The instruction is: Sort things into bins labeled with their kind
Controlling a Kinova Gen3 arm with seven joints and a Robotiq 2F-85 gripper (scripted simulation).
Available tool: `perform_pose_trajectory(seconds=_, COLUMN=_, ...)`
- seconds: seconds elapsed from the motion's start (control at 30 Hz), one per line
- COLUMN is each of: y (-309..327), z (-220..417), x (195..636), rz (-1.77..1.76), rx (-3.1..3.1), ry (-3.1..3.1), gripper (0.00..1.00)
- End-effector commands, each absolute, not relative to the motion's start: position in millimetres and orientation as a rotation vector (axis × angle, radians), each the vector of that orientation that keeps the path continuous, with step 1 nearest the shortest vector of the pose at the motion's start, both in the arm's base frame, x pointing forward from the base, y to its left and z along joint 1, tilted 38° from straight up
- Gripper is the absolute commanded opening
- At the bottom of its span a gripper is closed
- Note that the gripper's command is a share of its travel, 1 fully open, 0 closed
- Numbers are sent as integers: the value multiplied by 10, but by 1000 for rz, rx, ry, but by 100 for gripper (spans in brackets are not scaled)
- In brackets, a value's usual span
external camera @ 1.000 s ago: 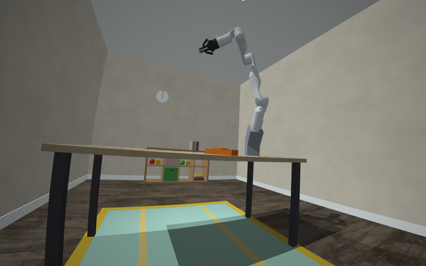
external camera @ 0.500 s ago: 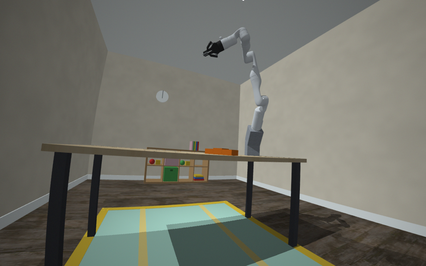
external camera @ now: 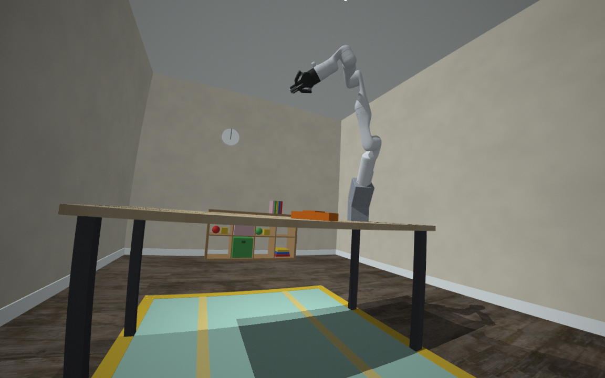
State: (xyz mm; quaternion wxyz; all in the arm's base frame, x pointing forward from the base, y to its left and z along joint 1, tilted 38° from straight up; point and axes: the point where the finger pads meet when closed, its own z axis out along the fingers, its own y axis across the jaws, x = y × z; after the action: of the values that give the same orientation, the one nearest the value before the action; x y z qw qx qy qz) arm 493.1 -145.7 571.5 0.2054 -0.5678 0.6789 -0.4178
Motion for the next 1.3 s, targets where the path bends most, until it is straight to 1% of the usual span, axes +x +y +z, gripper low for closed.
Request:
perform_pose_trajectory(seconds=0.0, y=-1354, z=5635, x=4961, rz=-1118, rx=-1623, ry=1913, gripper=9)
perform_pose_trajectory(seconds=0.1, y=-1237, z=5417, x=4997, rz=-1113, rx=-1626, ry=1916, gripper=9)
perform_pose_trajectory(seconds=0.17, y=-1225, z=5397, x=5001, rz=-1113, rx=-1626, ry=1916, gripper=9)
perform_pose_trajectory(seconds=0.2, y=-1195, z=5319, x=5011, rz=-1058, rx=-1645, ry=1952, gripper=9)
perform_pose_trajectory(seconds=0.3, y=-1104, z=5089, x=5040, rz=-1046, rx=-1649, ry=1960, gripper=9)
perform_pose_trajectory(seconds=0.37, y=-1090, z=5053, x=5045, rz=-1046, rx=-1649, ry=1960, gripper=9)
perform_pose_trajectory(seconds=0.47, y=-1022, z=4813, x=5065, rz=-969, rx=-1664, ry=2014, gripper=9)
perform_pose_trajectory(seconds=0.53, y=-1022, z=4813, x=5065, rz=-969, rx=-1664, ry=2014, gripper=9)
perform_pose_trajectory(seconds=0.6, y=-985, z=4683, x=5076, rz=-969, rx=-1664, ry=2014, gripper=9)
perform_pose_trajectory(seconds=0.67, y=-952, z=4520, x=5082, rz=-883, rx=-1668, ry=2075, gripper=9)
perform_pose_trajectory(seconds=0.8, y=-908, z=4297, x=5089, rz=-883, rx=-1668, ry=2075, gripper=9)
perform_pose_trajectory(seconds=0.87, y=-885, z=4132, x=5084, rz=-790, rx=-1659, ry=2142, gripper=9)
perform_pose_trajectory(seconds=0.97, y=-853, z=3902, x=5079, rz=-790, rx=-1659, ry=2142, gripper=9)
perform_pose_trajectory(seconds=1.1, y=-845, z=3819, x=5073, rz=-733, rx=-1647, ry=2183, gripper=9)
perform_pose_trajectory(seconds=1.13, y=-837, z=3736, x=5066, rz=-689, rx=-1637, ry=2214, gripper=9)
perform_pose_trajectory(seconds=1.27, y=-815, z=3506, x=5047, rz=-689, rx=-1637, ry=2214, gripper=9)
